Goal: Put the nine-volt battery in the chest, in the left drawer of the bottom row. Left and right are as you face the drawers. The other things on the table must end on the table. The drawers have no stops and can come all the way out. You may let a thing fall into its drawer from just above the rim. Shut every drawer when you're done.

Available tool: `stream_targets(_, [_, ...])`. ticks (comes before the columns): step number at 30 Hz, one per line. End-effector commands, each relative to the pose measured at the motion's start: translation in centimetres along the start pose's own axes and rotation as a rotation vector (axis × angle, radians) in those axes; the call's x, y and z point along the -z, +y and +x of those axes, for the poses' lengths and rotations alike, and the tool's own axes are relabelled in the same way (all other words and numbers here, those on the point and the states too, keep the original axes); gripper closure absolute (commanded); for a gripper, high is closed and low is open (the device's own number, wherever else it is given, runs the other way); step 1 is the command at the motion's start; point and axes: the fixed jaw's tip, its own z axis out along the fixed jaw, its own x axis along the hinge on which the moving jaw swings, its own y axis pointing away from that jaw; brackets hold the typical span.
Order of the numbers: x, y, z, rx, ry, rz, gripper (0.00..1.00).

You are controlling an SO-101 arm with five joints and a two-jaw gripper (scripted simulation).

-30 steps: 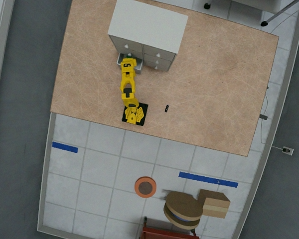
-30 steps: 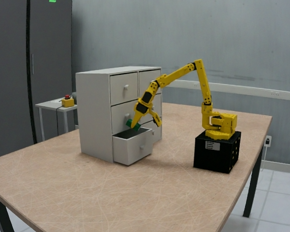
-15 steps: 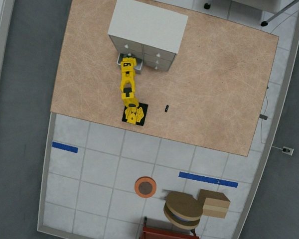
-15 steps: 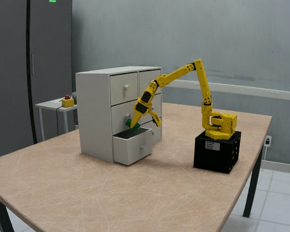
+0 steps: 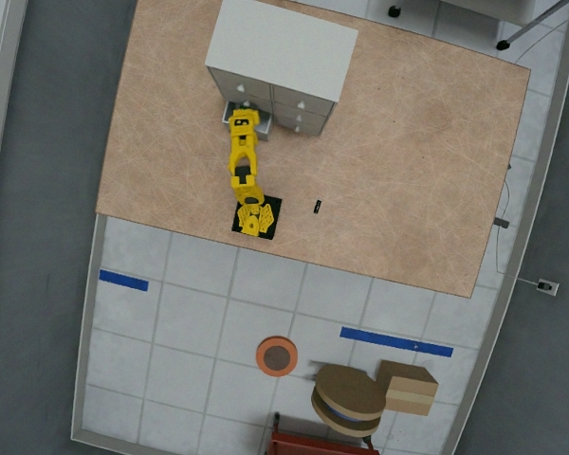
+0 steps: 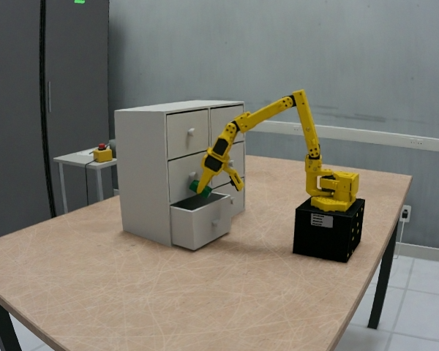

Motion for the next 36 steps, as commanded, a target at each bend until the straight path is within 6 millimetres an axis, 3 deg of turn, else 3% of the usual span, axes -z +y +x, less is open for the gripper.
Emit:
stream_targets(1, [0.40,-0.27,1.02,0.002,0.037,0.006,1.00])
stream_targets(36, [0.56,-0.34,1.33,0.004,0.037,0.007,1.00])
